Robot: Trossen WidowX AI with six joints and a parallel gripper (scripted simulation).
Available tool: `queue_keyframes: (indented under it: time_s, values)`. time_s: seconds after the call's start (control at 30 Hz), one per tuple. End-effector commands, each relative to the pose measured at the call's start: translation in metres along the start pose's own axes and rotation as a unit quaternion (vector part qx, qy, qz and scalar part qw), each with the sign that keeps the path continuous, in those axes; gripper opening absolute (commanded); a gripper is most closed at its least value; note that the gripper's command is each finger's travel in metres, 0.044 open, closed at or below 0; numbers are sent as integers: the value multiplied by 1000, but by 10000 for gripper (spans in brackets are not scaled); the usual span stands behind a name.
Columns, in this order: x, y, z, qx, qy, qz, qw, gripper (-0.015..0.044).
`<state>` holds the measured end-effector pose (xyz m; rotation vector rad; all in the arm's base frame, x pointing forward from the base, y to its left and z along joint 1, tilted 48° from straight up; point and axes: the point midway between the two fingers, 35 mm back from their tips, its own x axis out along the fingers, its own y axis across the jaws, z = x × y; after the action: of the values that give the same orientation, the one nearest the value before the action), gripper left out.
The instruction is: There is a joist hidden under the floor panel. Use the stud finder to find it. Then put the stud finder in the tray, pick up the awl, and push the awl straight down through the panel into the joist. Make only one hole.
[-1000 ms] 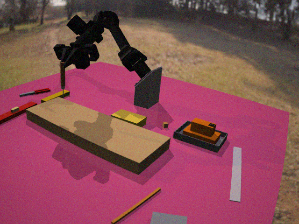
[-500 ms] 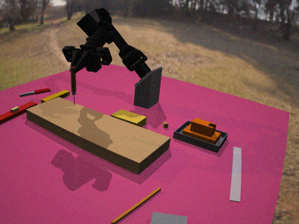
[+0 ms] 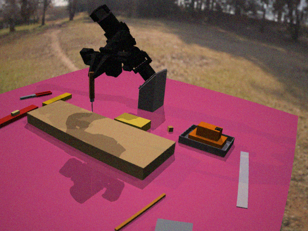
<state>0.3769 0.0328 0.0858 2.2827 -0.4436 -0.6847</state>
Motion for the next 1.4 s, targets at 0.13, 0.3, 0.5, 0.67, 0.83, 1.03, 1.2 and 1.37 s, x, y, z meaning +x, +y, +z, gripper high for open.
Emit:
queue_keyframes:
  time_s: [0.13, 0.3, 0.5, 0.67, 0.83, 1.03, 1.2, 1.37]
  values:
    - [-8, -35, 8, 0, 2, 19, 1000, 0]
    - [-15, -54, 14, -1, 5, 32, 999, 0]
    - [-16, -57, 15, -1, 6, 34, 999, 0]
    - [-14, -57, 17, -1, 6, 34, 999, 0]
    - [-12, -57, 20, -1, 6, 34, 999, 0]
    - [-10, -57, 24, -1, 6, 34, 999, 0]
    - [-8, -57, 27, -1, 6, 34, 999, 0]
    - [-6, -57, 30, -1, 6, 34, 999, 0]
